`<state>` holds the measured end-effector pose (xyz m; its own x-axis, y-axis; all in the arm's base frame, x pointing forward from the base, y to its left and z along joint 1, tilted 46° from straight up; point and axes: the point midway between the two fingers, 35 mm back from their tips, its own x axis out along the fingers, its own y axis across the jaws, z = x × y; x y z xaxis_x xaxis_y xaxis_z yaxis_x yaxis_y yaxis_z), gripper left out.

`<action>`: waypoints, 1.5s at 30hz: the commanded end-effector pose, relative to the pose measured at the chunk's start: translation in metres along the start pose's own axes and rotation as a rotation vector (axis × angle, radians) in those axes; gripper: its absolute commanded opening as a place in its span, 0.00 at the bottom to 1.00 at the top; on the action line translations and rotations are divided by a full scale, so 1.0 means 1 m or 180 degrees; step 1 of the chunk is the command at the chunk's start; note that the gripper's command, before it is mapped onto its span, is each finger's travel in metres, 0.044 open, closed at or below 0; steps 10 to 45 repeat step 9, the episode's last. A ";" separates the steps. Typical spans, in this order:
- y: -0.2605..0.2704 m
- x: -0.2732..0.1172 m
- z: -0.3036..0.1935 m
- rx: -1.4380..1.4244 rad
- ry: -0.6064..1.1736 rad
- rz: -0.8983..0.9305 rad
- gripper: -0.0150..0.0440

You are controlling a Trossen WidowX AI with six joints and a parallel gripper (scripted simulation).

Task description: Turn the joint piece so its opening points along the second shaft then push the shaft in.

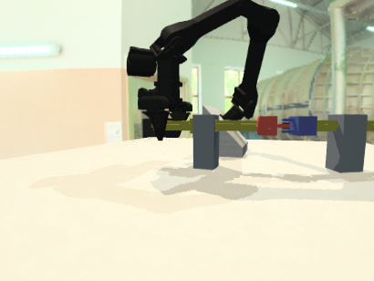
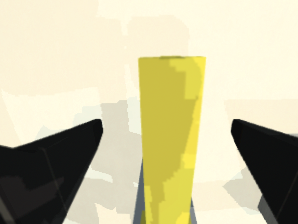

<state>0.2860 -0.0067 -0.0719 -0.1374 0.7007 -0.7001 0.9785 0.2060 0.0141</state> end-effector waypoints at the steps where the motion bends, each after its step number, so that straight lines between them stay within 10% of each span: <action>1: 0.000 -0.002 0.000 -0.0007 0.0006 -0.0002 1.00; 45: 0.000 -0.040 0.000 0.0005 0.0010 0.0006 1.00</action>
